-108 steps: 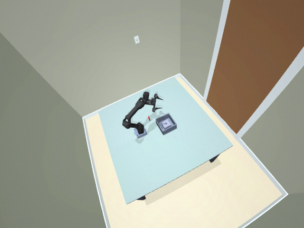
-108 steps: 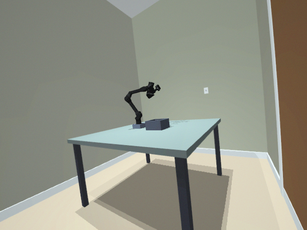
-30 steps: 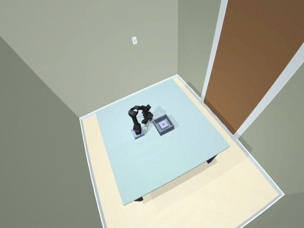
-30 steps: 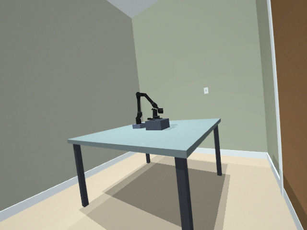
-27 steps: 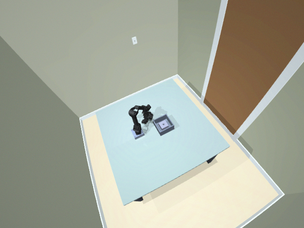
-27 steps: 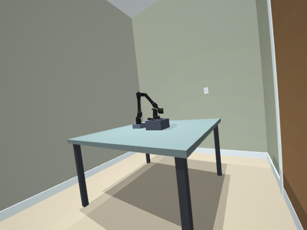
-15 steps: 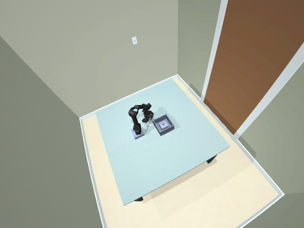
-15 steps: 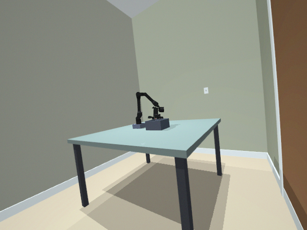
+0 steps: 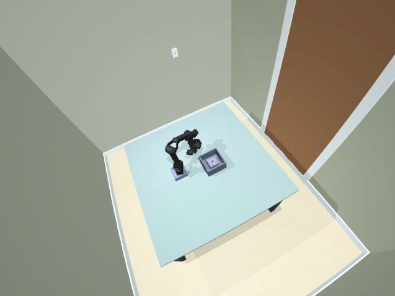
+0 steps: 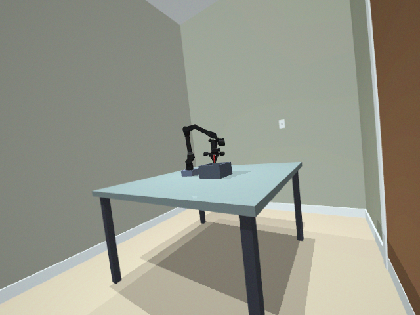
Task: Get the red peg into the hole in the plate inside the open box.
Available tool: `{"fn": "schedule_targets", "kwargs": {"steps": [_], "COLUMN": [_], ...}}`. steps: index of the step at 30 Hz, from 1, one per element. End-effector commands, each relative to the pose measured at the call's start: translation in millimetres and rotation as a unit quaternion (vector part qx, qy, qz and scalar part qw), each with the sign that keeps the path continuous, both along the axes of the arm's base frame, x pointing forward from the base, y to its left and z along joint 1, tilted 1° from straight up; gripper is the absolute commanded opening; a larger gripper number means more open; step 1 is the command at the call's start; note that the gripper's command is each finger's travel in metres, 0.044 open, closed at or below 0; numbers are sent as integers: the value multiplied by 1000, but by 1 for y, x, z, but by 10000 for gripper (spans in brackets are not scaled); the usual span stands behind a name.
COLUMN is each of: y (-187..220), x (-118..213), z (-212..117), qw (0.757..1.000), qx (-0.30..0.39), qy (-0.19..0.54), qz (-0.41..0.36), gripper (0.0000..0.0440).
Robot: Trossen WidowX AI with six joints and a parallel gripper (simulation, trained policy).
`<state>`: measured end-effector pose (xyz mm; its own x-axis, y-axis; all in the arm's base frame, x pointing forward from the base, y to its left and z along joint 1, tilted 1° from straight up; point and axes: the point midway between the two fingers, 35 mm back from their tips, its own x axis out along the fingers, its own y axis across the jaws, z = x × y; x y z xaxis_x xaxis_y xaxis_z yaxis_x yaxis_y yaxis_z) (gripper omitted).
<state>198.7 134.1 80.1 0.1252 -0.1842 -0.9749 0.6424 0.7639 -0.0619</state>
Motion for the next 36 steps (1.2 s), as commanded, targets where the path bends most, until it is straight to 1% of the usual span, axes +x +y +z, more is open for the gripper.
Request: {"fn": "schedule_targets", "kwargs": {"steps": [1,9,17,26,36], "y": [-6,-27,-55,-89,-122], "x": [11,37,64,92,117], "z": [18,36,43,38,20], "qw": [1000,997,992,989,991], "qx": [-1,-7,-14,-21,-17], "qy": [-18,-47,-66,-74,-63], "qz": [-17,-66,-106,-128,-120], "gripper": [0,0,0,0,1]}}
